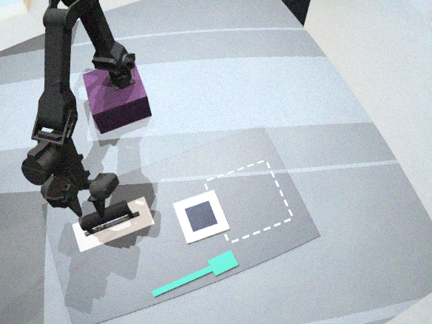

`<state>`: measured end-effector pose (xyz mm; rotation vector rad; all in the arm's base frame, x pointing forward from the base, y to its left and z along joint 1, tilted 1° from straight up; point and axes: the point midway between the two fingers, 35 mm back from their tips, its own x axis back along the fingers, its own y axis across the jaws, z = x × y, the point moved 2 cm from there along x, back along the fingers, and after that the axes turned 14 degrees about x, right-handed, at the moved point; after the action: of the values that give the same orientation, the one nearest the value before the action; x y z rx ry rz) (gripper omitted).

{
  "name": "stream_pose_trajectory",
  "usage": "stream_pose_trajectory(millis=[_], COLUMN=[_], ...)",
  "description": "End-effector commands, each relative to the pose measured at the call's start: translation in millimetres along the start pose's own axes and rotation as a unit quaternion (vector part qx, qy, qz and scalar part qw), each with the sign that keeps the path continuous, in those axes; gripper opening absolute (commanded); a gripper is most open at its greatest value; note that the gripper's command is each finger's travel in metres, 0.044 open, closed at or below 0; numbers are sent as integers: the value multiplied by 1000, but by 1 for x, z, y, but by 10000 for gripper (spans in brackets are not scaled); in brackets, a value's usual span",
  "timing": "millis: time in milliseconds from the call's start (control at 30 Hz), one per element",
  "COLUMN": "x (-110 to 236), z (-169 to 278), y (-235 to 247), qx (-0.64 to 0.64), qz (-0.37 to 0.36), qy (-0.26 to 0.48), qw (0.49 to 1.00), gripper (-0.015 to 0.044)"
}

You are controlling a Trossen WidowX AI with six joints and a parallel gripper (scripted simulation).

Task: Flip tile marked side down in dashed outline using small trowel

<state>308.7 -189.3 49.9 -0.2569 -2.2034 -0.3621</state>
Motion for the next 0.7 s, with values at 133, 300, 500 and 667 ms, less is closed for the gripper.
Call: stream_pose_trajectory(millis=[133,300,500,667], x=[0,2,4,7], z=[12,18,26,33], y=[7,12,18,23], qx=[-128,-207,-299,-372], qz=[-25,-44,-70,-93], qy=[-28,-43,-57,-64], qw=[991,976,950,921], gripper=[300,300,300,300])
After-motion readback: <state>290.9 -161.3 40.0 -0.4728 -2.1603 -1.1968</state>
